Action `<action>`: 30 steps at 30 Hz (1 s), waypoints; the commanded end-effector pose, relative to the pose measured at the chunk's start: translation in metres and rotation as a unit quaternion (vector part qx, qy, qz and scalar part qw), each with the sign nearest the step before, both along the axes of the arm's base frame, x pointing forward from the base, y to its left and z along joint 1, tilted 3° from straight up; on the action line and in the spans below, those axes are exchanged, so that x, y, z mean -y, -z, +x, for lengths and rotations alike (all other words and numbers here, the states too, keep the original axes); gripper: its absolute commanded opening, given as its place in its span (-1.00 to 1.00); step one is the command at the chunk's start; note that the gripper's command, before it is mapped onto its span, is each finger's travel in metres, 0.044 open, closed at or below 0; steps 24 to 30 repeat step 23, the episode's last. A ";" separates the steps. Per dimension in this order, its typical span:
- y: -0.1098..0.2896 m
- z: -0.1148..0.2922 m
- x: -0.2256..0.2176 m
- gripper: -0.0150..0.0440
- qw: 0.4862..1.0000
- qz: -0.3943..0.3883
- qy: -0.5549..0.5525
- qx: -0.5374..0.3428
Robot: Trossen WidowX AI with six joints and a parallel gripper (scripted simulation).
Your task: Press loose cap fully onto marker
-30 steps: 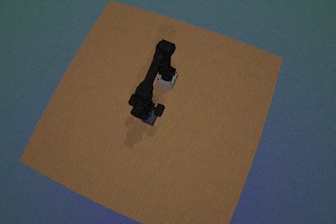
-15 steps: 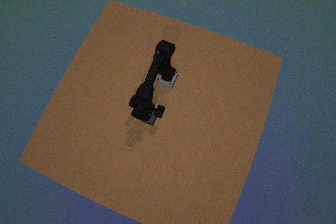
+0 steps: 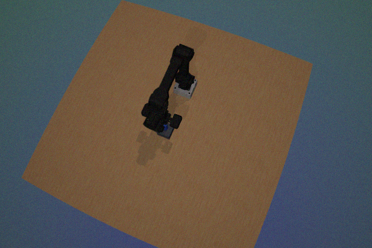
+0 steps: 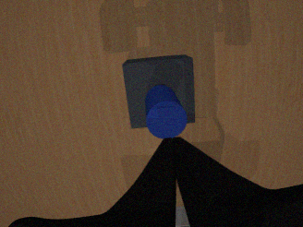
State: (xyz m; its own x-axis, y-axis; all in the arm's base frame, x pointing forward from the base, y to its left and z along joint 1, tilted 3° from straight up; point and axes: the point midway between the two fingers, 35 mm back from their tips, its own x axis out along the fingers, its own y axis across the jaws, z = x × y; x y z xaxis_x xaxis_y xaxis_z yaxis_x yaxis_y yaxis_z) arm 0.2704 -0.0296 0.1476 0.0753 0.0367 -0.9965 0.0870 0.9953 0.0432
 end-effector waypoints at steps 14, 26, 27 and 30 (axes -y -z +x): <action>-0.045 -0.008 0.002 0.31 1.000 -0.005 -0.001 -0.005; -0.045 -0.008 0.002 1.00 1.000 -0.005 -0.001 -0.005; -0.045 -0.008 0.002 1.00 1.000 -0.005 -0.001 -0.005; -0.045 -0.008 0.002 1.00 1.000 -0.005 -0.001 -0.005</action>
